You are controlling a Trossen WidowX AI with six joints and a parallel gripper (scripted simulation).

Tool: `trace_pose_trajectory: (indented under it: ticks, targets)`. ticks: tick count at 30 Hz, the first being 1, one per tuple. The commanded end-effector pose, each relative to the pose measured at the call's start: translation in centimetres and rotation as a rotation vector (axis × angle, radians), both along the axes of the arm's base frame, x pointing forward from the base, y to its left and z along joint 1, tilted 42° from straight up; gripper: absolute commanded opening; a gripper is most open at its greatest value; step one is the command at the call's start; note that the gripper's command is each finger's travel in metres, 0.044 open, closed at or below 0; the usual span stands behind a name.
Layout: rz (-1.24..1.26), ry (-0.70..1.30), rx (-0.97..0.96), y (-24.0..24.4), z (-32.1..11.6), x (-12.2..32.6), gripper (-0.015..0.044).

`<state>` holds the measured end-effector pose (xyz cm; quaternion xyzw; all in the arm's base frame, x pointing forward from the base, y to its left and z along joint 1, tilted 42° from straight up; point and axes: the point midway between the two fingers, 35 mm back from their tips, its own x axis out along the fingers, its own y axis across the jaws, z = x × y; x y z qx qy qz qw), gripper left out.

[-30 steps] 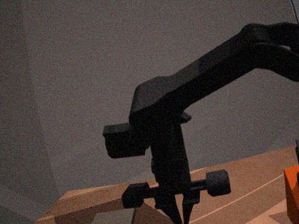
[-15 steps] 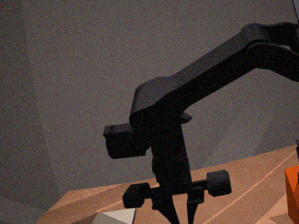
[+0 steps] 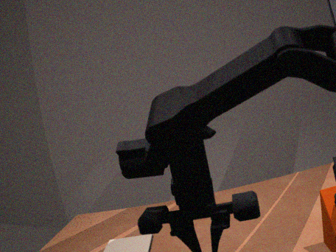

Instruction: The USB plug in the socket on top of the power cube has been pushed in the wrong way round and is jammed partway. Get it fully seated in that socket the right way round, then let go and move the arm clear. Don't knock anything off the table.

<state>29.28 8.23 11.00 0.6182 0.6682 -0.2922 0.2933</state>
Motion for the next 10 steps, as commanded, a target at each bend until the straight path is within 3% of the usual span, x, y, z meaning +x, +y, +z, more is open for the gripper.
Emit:
trace_pose_trajectory:
  ticks: [1,10]
  targets:
    - [0.000,0.000,0.000,-0.12,0.15,0.01,0.0095]
    - [0.000,0.000,0.000,-0.73,0.81,0.07,0.0095]
